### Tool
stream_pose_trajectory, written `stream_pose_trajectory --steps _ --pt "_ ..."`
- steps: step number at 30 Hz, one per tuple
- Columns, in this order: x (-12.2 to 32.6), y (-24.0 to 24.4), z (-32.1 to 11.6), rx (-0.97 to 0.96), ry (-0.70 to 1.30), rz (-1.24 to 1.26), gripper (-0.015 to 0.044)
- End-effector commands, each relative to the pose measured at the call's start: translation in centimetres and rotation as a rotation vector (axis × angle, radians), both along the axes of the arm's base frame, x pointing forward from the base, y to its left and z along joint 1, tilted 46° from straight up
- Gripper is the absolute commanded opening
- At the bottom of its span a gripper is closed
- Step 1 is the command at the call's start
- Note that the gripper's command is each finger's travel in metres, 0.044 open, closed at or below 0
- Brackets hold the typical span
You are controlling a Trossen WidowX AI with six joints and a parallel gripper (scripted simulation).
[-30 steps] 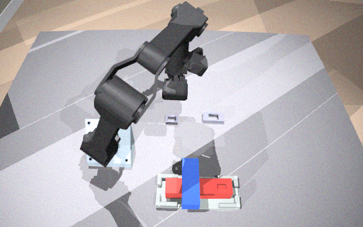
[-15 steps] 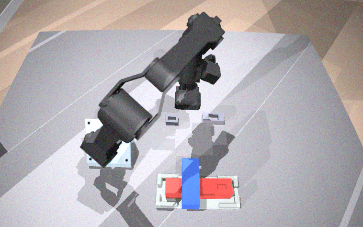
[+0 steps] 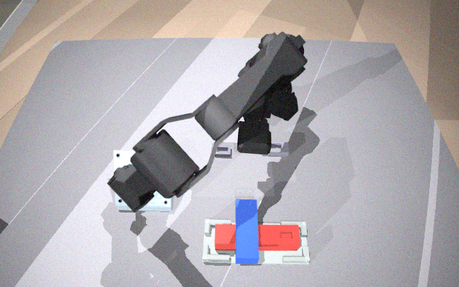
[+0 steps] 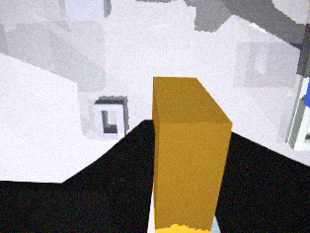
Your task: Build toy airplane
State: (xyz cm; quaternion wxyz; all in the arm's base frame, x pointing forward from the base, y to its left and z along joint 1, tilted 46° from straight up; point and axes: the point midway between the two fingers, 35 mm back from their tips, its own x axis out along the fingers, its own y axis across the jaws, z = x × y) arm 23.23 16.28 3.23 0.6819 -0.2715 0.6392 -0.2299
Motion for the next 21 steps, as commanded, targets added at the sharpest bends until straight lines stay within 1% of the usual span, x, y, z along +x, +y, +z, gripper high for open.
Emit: stream_pose_trajectory --steps 1,21 --pt "0.7 -0.7 0.5 -0.001 -0.001 0.002 0.0" --pt "4.4 -4.1 3.2 -0.001 0.004 0.031 0.0"
